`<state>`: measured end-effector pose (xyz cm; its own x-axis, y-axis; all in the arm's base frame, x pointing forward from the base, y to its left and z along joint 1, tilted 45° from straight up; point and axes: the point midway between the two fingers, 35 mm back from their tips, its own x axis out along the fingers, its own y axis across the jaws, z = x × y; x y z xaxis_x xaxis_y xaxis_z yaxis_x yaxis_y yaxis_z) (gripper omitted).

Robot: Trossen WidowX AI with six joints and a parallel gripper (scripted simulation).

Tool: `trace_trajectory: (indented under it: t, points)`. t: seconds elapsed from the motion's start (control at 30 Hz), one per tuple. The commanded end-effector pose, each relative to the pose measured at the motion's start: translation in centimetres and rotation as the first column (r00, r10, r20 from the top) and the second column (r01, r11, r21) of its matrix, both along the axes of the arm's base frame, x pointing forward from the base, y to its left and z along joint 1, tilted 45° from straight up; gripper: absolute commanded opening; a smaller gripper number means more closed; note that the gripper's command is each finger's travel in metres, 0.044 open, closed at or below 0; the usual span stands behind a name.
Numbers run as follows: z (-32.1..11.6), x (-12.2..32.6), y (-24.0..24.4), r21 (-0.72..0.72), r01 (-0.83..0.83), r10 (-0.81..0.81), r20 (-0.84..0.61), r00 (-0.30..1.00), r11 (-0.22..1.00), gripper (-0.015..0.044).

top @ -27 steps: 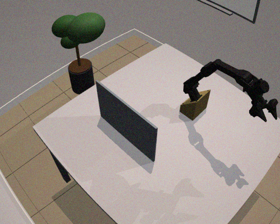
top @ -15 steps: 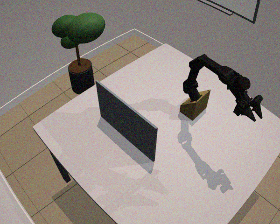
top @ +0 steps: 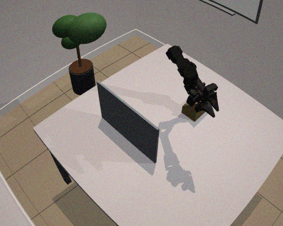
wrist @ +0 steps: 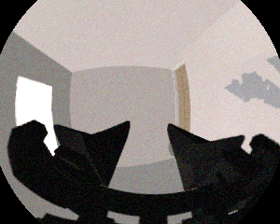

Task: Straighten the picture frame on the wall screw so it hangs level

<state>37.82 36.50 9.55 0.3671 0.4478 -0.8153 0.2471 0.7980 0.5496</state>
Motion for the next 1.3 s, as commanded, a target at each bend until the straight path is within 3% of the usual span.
trace_trajectory:
  t: [0.0,0.33,0.7,1.03,1.27]
  points:
    - [4.2,1.8,-5.6,0.036,0.034,-0.039,0.122,0.992,0.999,0.026]
    - [11.2,1.5,-20.6,0.061,0.151,-0.162,0.428,0.889,0.987,0.026]
    - [13.9,-5.6,-34.5,-0.006,0.35,-0.228,0.748,0.623,0.937,0.026]
    - [11.6,-13.3,-42.0,-0.111,0.594,-0.125,0.931,0.343,0.797,0.026]
    - [11.4,-13.7,-42.4,-0.119,0.611,-0.112,0.939,0.326,0.783,0.026]
